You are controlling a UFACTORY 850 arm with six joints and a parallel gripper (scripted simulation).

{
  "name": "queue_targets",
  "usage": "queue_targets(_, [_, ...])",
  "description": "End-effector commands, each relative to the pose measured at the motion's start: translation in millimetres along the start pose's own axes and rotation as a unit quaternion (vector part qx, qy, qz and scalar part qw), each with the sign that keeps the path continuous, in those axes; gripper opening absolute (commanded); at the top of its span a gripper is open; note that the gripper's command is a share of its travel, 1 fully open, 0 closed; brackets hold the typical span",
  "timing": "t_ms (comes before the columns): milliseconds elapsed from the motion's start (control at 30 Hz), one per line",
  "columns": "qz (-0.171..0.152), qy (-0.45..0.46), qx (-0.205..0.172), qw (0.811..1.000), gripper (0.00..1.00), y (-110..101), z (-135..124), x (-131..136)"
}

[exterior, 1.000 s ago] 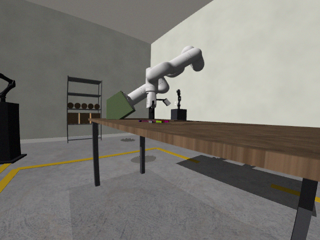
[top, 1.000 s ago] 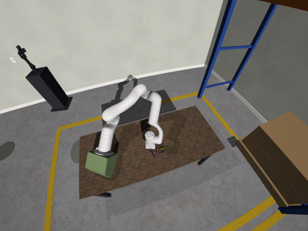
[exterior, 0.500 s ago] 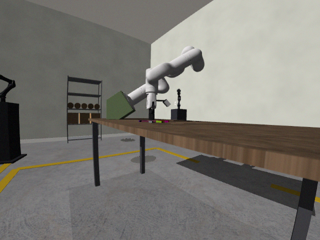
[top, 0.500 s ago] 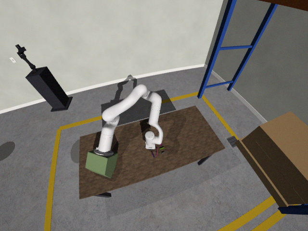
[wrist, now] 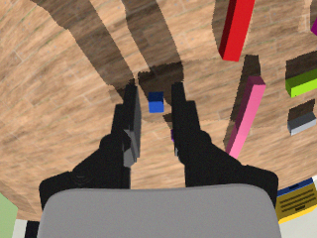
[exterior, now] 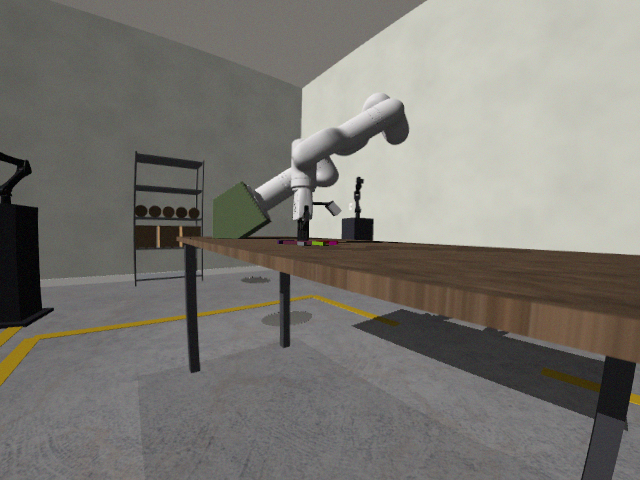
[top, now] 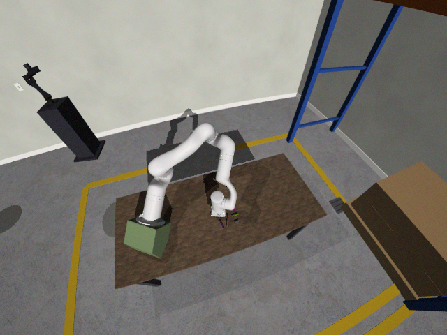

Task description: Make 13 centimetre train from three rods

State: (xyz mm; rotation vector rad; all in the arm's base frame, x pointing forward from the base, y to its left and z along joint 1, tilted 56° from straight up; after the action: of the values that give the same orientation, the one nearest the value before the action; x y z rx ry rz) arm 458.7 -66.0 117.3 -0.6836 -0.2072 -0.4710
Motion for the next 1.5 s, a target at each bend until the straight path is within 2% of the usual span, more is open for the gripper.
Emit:
queue_targets(0, [0.000, 0.000, 0.000, 1.000, 0.24, -0.1, -0.1, 0.4])
queue_targets(1100, [0.000, 0.000, 0.000, 1.000, 0.24, -0.1, -0.1, 0.4])
queue_targets(1133, [0.000, 0.000, 0.000, 1.000, 0.04, -0.1, -0.1, 0.4])
queue_targets(1467, [0.000, 0.000, 0.000, 1.000, 0.04, -0.1, -0.1, 0.4])
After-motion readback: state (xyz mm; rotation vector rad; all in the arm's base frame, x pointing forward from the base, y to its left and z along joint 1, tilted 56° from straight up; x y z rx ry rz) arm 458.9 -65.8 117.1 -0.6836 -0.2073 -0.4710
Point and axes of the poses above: the point where the finger pads meet when closed, its own y axis out along the fingers, its own x axis across the jaws, z = x × y, the point moved 4 cm from there along -y, back along the fingers, and after that the axes turned 13 degrees about -y, right-handed, at the moved point
